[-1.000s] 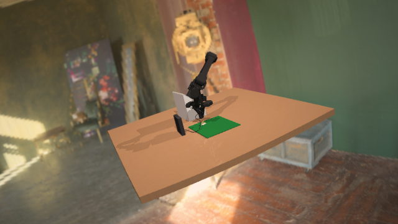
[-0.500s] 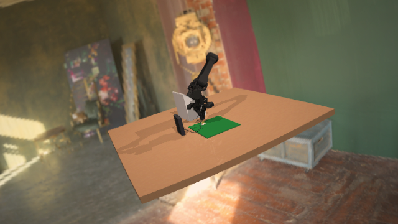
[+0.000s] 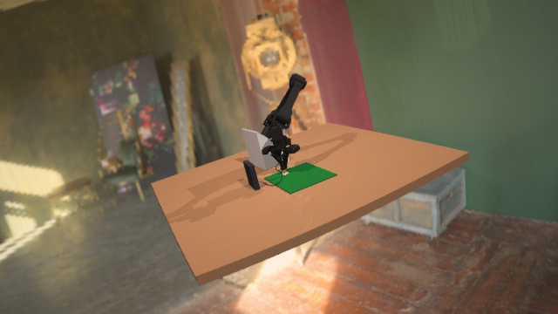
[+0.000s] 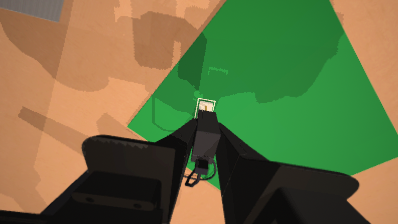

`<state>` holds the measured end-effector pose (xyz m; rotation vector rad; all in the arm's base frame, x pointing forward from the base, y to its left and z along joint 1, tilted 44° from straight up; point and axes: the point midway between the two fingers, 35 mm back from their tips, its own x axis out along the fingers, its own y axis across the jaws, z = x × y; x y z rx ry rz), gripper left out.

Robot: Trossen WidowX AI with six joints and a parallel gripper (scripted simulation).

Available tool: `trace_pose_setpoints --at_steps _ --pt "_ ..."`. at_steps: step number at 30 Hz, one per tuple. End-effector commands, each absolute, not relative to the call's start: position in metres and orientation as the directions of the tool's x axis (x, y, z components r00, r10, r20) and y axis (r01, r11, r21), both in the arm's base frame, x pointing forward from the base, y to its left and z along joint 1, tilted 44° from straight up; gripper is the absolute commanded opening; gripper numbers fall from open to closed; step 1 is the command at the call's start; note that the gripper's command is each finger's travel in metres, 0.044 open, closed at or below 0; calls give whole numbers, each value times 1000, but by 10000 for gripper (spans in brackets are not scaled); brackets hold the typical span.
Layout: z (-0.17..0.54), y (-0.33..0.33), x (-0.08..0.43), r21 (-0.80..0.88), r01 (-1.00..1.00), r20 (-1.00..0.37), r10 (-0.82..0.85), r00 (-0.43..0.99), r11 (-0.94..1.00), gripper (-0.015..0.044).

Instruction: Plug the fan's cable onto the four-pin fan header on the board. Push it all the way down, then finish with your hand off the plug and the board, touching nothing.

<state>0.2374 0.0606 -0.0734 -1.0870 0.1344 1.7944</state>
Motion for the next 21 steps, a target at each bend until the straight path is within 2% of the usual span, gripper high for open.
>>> trace_pose_setpoints --at_steps 1,21 --pt "-74 61 237 -360 -792 -717 689 -103 -493 0" --pt "-76 63 237 -361 -791 -717 689 -103 -494 0"
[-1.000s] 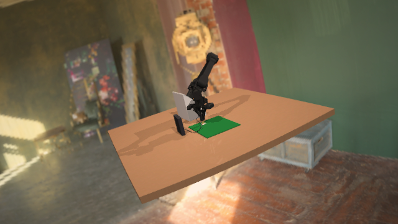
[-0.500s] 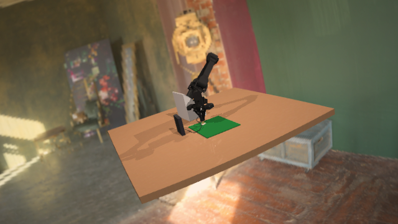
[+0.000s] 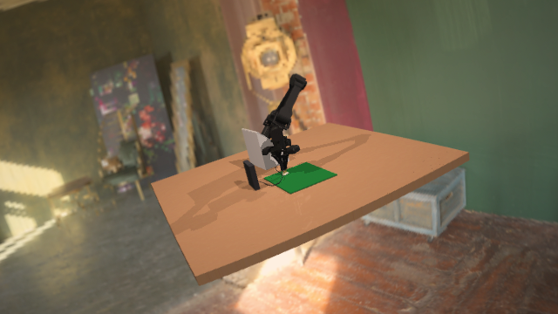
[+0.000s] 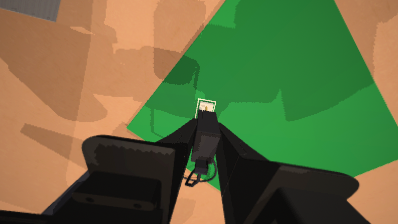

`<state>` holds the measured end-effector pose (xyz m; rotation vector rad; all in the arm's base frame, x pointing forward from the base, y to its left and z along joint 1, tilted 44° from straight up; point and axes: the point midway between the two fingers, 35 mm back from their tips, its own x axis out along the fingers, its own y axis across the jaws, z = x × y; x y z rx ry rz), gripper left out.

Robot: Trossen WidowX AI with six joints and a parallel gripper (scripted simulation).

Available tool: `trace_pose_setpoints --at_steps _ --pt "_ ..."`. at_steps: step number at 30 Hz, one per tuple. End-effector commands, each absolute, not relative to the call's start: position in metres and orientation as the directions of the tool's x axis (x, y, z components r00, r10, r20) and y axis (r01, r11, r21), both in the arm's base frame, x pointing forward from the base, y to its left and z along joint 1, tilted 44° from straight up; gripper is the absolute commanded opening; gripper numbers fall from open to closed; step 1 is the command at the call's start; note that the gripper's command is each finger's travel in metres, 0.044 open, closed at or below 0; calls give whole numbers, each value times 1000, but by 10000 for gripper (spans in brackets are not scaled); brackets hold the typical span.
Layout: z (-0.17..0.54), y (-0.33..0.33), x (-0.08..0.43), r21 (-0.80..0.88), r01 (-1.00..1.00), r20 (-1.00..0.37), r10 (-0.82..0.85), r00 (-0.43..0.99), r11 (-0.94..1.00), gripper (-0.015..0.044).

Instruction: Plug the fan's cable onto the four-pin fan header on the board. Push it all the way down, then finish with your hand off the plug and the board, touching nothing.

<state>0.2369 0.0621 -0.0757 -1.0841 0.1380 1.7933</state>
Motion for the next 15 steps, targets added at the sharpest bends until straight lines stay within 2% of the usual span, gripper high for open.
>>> trace_pose_setpoints --at_steps 1,15 --pt "-77 63 237 -361 -791 -717 689 -103 -494 0" --pt "-79 65 236 -361 -791 -717 689 -103 -494 0"
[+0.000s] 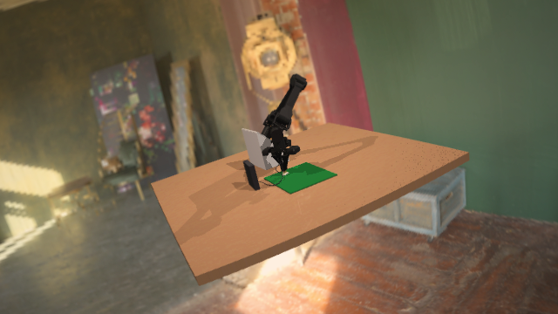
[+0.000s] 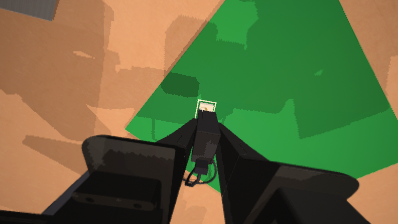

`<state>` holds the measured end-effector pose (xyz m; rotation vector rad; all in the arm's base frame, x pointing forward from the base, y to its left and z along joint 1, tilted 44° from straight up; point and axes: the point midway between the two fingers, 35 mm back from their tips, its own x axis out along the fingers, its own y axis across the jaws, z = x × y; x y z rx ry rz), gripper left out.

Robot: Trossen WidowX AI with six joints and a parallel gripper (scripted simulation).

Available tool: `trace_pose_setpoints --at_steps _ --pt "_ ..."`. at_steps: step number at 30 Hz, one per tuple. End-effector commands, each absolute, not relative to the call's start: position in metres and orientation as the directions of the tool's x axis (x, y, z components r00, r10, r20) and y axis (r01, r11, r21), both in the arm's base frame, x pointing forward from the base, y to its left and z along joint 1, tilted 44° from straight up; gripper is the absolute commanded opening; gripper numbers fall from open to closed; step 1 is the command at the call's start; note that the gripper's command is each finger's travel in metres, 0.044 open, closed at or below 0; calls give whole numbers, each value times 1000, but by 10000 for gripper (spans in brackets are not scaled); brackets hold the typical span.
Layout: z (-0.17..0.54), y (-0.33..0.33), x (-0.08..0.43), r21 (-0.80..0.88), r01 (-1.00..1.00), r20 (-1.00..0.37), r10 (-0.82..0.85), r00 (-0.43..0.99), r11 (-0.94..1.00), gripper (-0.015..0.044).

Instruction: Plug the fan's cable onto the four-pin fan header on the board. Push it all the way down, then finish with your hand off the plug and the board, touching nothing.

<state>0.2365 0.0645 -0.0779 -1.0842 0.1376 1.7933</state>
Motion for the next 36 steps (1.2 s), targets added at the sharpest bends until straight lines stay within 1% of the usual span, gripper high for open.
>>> trace_pose_setpoints --at_steps 1,36 --pt "-79 66 236 -361 -791 -717 689 -103 -494 0" --pt "-91 77 235 -361 -792 -717 690 -103 -493 0"
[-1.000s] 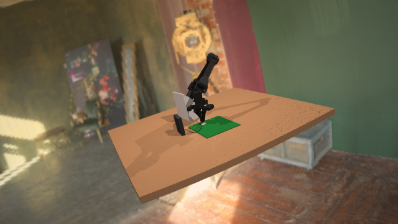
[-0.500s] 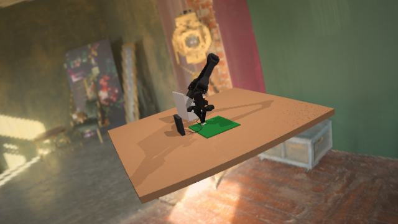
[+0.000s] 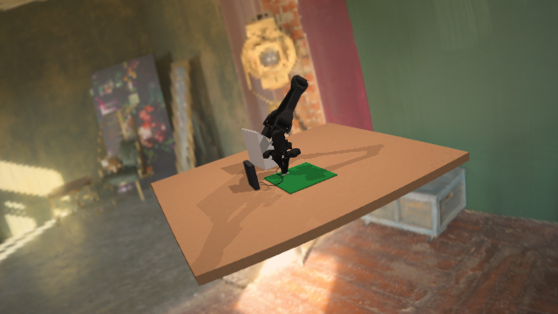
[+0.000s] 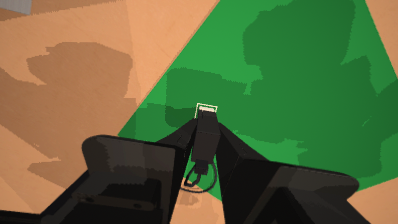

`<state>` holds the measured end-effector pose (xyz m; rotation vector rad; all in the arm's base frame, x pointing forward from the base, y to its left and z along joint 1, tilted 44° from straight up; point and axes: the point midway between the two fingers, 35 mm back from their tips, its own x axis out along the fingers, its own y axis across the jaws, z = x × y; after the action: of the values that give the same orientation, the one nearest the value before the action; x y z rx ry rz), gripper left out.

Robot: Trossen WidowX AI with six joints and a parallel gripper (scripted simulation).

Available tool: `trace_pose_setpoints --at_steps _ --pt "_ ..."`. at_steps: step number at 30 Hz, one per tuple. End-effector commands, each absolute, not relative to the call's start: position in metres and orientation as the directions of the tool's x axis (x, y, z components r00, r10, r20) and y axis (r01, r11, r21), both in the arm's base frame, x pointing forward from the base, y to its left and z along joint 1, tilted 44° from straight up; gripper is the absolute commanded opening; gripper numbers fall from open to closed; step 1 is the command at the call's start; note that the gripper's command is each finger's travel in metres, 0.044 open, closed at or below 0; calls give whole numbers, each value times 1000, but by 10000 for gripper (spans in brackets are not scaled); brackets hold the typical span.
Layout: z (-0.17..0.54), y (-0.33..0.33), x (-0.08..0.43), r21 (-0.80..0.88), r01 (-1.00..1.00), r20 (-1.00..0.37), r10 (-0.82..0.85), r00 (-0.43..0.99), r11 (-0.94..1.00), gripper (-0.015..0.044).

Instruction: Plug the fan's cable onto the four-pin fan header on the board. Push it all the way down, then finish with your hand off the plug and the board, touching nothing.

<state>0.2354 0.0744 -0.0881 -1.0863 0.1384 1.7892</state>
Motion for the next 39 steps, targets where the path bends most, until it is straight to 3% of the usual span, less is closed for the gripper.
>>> trace_pose_setpoints --at_steps 1,3,13,21,33,39 --pt "-91 77 234 -361 -792 -717 690 -103 -493 0" --pt "-92 78 234 -361 -792 -717 690 -103 -493 0" --pt "-89 75 235 -363 -789 -721 686 -100 -496 260" --pt "-52 39 241 -360 -791 -719 688 -102 -494 260" --pt "-49 38 240 -360 -791 -719 688 -103 -494 260" --pt "-13 63 204 -358 -793 -719 687 -104 -494 260"
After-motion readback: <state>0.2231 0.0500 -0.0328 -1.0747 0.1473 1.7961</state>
